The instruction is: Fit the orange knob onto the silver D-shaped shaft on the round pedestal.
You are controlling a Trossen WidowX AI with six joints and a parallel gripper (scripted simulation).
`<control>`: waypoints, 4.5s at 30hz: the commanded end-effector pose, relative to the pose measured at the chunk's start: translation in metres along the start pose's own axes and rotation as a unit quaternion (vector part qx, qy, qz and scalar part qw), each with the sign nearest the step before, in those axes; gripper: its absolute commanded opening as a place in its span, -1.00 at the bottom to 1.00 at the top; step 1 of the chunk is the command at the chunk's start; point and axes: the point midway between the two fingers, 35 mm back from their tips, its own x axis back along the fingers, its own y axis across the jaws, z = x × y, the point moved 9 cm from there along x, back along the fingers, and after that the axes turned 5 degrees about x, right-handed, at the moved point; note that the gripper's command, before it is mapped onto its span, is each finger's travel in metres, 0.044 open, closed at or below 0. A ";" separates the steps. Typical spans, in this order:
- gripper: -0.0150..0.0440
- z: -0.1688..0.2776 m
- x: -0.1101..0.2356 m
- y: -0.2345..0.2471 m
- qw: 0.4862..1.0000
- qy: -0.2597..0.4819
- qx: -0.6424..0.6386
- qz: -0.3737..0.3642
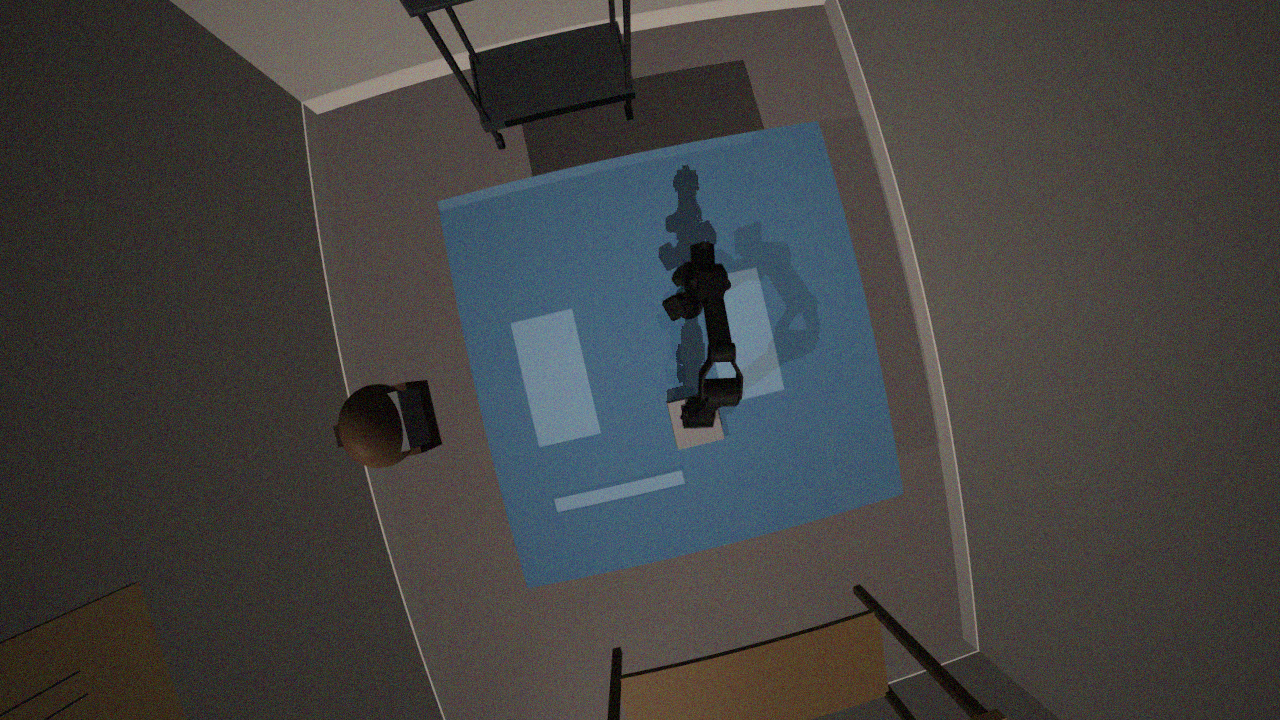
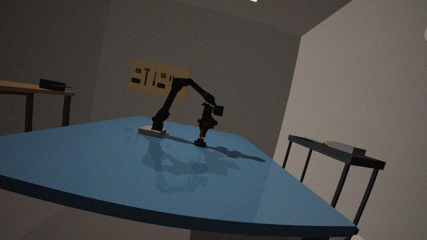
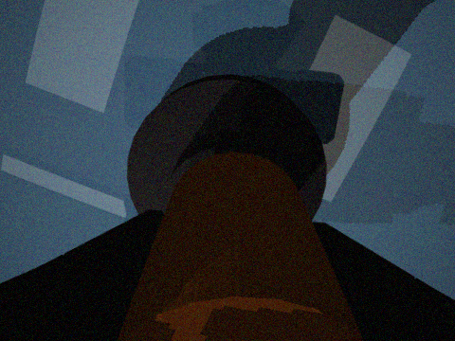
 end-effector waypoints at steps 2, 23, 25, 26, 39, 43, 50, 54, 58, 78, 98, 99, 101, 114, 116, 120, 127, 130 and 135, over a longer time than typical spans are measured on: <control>-0.49 0.000 0.004 0.000 1.000 -0.004 -0.003 0.001; -0.49 0.006 0.000 0.004 0.994 -0.004 -0.107 0.000; -0.49 0.006 0.000 0.004 0.994 -0.004 -0.107 0.000; -0.49 0.006 0.000 0.003 0.994 -0.004 -0.107 0.000; -0.49 0.004 0.003 0.002 0.994 -0.004 -0.107 0.000; -0.49 0.003 0.005 0.002 0.993 -0.004 -0.120 0.000; -0.49 0.001 0.006 0.000 0.978 -0.004 -0.211 0.000; -0.49 0.000 0.005 0.000 0.978 -0.004 -0.211 0.000; -0.49 0.000 0.001 0.000 0.978 -0.004 -0.211 0.000; -0.49 0.000 0.005 0.000 0.975 -0.004 -0.223 0.000; -0.49 0.005 0.000 0.004 0.950 -0.004 -0.312 -0.001; -0.49 0.005 0.000 0.004 0.950 -0.004 -0.312 -0.001; -0.49 0.004 0.000 0.003 0.950 -0.004 -0.312 -0.001; -0.49 0.003 0.004 0.002 0.950 -0.004 -0.312 -0.001; -0.49 0.003 0.005 0.002 0.949 -0.004 -0.316 -0.001; -0.49 0.002 0.006 0.001 0.929 -0.004 -0.370 -0.001; -0.49 0.000 0.005 0.000 0.912 -0.004 -0.409 -0.001; -0.49 0.001 0.001 0.000 0.912 -0.004 -0.409 -0.001; -0.49 0.000 0.000 -0.001 0.912 -0.004 -0.409 -0.001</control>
